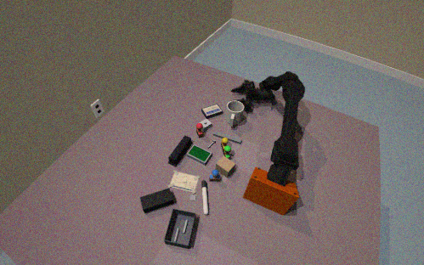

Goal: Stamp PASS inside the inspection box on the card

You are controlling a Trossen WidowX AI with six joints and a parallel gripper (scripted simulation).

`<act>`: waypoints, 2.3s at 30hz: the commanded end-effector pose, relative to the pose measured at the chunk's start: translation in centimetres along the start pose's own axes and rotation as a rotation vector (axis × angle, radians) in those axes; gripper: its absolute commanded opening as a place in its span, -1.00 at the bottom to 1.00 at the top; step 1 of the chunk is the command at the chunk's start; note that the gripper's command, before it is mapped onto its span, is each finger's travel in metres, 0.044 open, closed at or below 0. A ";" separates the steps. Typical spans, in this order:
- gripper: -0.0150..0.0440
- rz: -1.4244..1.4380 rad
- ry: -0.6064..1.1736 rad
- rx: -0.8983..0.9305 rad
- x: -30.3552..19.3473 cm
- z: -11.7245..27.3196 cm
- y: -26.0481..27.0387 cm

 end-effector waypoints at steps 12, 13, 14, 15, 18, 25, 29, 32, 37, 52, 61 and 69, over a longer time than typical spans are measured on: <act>0.60 -0.018 0.000 0.018 4.7 -0.5 1.2; 0.51 -0.037 0.003 0.032 5.5 -1.2 1.6; 0.42 -0.049 0.005 0.048 6.3 -2.0 2.0; 0.33 -0.017 0.002 0.074 7.5 -2.9 2.9; 0.28 -0.068 0.043 0.130 8.5 -5.0 4.9; 0.28 -0.441 0.368 0.260 7.9 -10.4 13.2; 0.28 -0.624 0.640 0.269 7.4 -12.2 19.3; 0.28 -0.747 0.868 0.199 7.1 -12.5 24.2; 0.28 -0.827 1.124 0.005 6.4 -11.6 29.8; 0.28 -0.715 1.155 -0.820 5.1 -5.5 38.6; 0.28 -0.715 1.155 -0.820 5.1 -5.5 38.7; 0.28 -0.716 1.155 -0.819 4.5 -5.7 38.6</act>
Point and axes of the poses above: the point midway between the two fingers, 35 mm back from their tips, its own z axis back along the fingers, its own y axis across the jaws, x = y × z, the point moved 3 cm from there along z, back along the fingers, and after that the axes turned 15 degrees about -z, right-handed, at the moved point
